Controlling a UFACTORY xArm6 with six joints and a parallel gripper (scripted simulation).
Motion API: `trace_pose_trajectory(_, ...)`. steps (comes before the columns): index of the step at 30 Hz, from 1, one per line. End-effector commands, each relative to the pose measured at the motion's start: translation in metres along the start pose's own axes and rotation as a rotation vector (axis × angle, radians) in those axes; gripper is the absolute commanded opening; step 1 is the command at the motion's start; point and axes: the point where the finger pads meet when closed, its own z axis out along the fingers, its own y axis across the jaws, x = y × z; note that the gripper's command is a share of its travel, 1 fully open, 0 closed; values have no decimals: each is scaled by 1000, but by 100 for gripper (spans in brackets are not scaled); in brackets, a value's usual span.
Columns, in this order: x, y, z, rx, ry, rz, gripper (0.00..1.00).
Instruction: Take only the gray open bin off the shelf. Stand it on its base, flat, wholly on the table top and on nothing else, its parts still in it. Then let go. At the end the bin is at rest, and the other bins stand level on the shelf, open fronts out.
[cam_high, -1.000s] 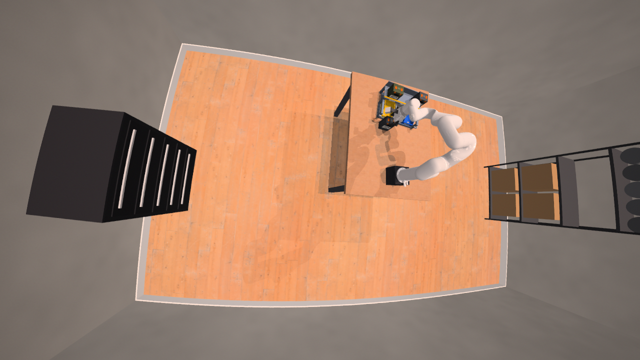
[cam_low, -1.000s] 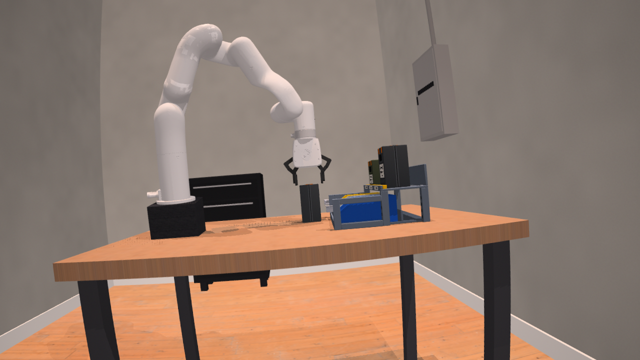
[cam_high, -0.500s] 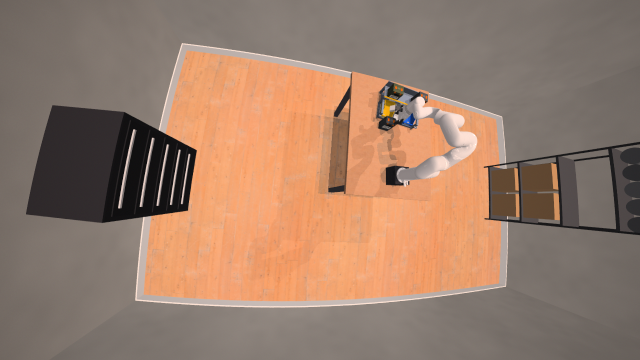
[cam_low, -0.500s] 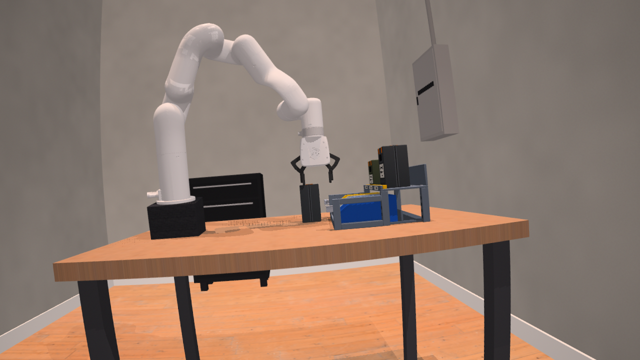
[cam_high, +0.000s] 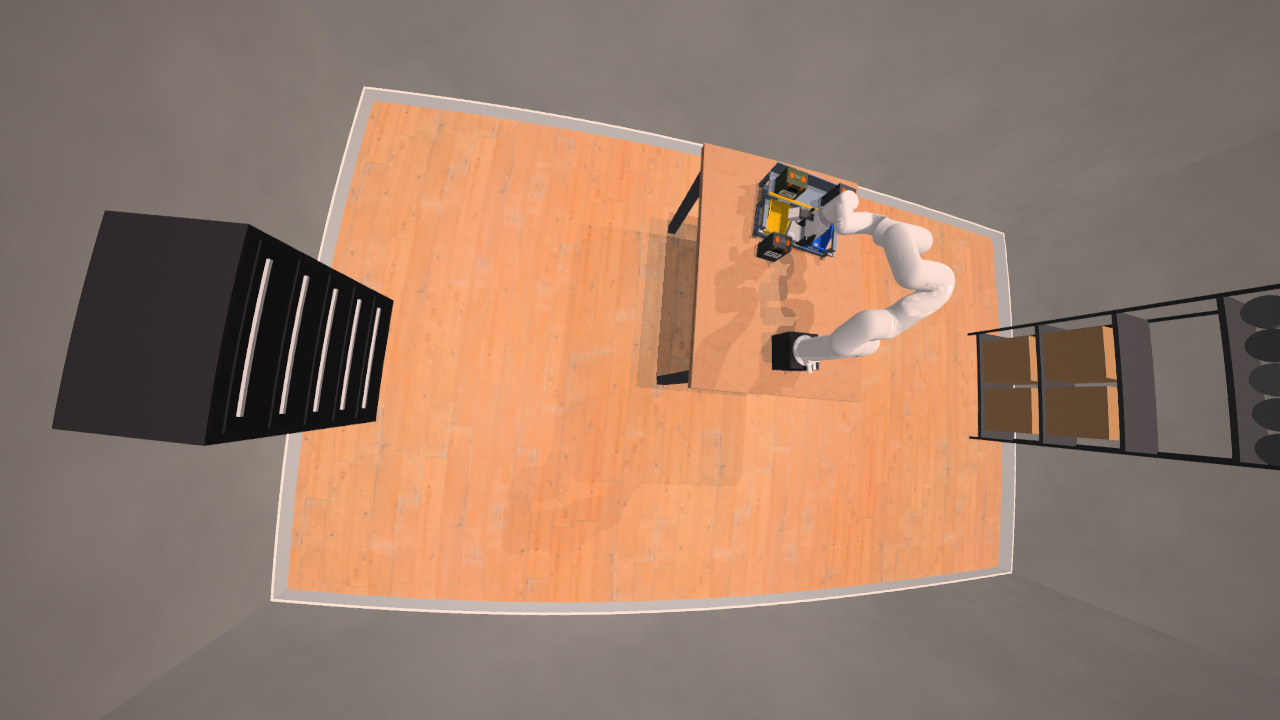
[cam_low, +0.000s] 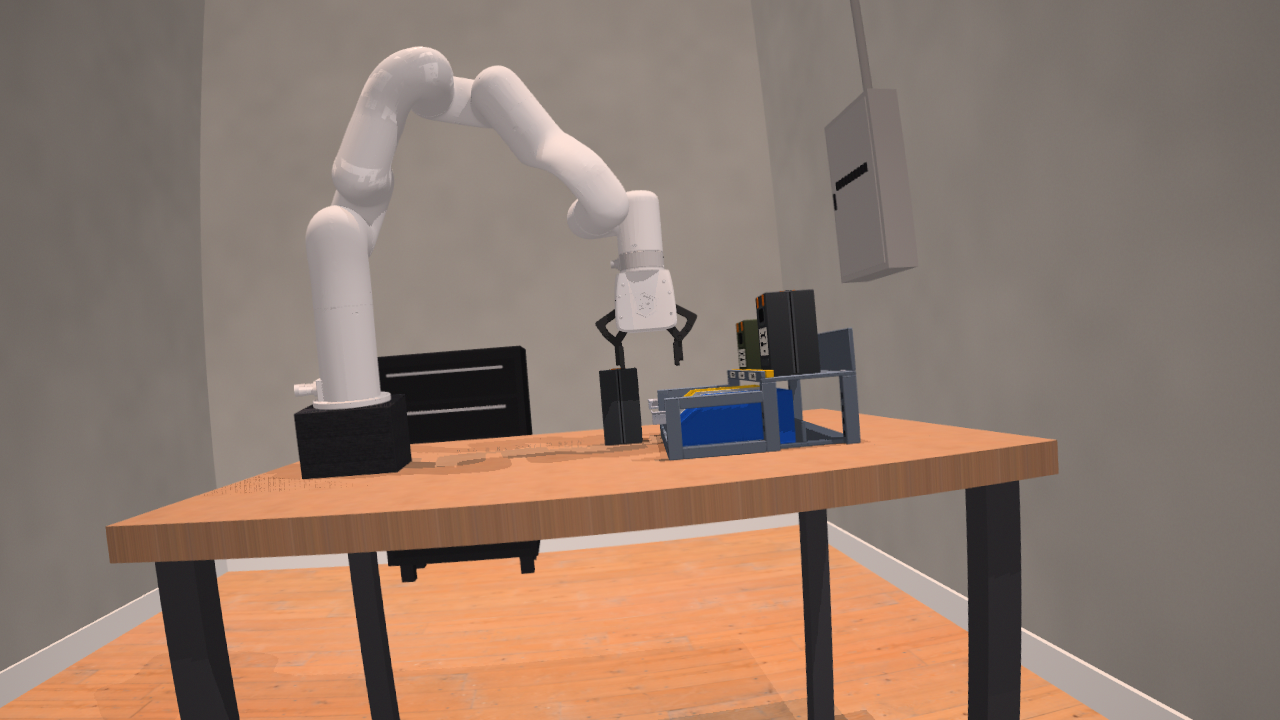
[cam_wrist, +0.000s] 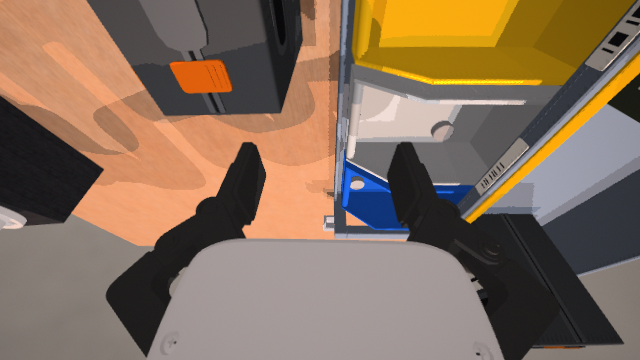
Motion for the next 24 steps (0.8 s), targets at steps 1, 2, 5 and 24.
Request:
trace_pose_trajectory(1,-6,10,-2,-3,3,-4,100)
trace_pose_trajectory(2,-6,10,-2,-3,3,-4,100)
trace_pose_trajectory(5,-6,10,-2,-3,3,-4,100)
trace_pose_trajectory(24,-50,42,0,-4,3,-4,100)
